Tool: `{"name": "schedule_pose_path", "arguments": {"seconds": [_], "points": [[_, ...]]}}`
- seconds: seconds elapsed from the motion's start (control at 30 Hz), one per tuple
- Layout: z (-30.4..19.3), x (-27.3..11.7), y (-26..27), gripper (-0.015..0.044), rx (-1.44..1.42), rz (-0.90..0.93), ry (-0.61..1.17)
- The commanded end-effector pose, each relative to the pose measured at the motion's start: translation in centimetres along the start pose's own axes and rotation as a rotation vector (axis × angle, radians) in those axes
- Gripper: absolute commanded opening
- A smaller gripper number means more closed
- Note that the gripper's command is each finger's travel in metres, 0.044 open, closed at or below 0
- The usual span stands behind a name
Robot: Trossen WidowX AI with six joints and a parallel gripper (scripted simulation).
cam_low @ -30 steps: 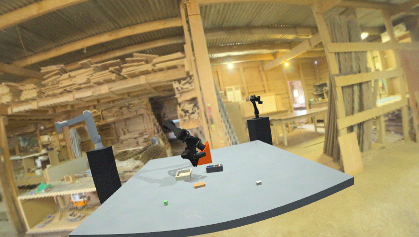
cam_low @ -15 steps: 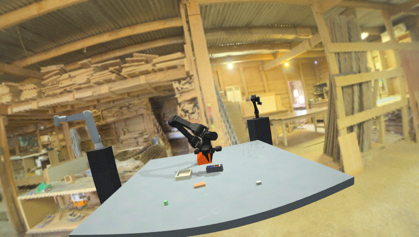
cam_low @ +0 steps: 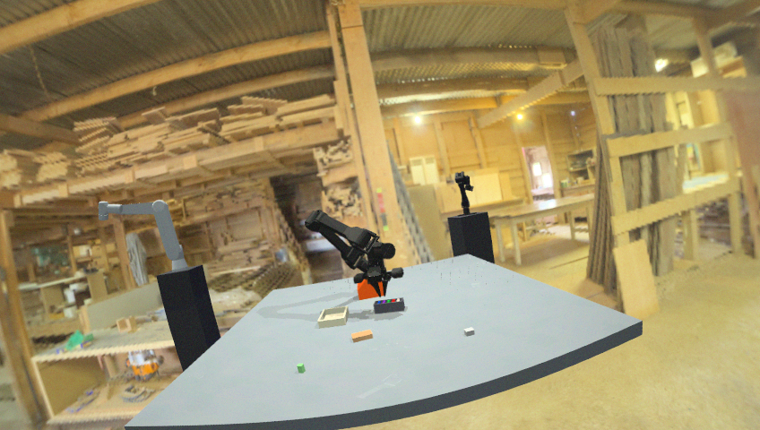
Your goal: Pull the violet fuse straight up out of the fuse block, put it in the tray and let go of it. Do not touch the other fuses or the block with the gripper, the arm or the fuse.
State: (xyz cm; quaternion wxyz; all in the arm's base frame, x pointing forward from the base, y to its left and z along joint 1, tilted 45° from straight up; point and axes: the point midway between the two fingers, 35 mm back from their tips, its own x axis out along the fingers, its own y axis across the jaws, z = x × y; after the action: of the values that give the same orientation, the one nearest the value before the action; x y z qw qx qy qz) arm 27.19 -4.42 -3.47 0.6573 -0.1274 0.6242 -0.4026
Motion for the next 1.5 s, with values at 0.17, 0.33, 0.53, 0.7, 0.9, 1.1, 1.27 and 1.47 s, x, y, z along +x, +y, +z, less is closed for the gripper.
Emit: {"name": "schedule_pose_path", "arguments": {"seconds": [0.17,0.33,0.53,0.7,0.9,1.1,1.27,1.47], "points": [[0.0,1.0,0.0,0.007,-0.005,-0.007,-0.002],[0.1,1.5,0.0,0.007,-0.005,-0.007,-0.002],[0.1,1.7,0.0,0.007,-0.005,-0.007,-0.002],[0.1,1.7,0.0,0.007,-0.005,-0.007,-0.002],[0.1,1.8,0.0,0.007,-0.005,-0.007,-0.002],[0.1,2.3,0.0,0.007,-0.005,-0.008,-0.002],[0.1,2.7,0.0,0.007,-0.005,-0.008,-0.002],[0.1,2.6,0.0,0.005,-0.001,-0.004,0.002]]}}
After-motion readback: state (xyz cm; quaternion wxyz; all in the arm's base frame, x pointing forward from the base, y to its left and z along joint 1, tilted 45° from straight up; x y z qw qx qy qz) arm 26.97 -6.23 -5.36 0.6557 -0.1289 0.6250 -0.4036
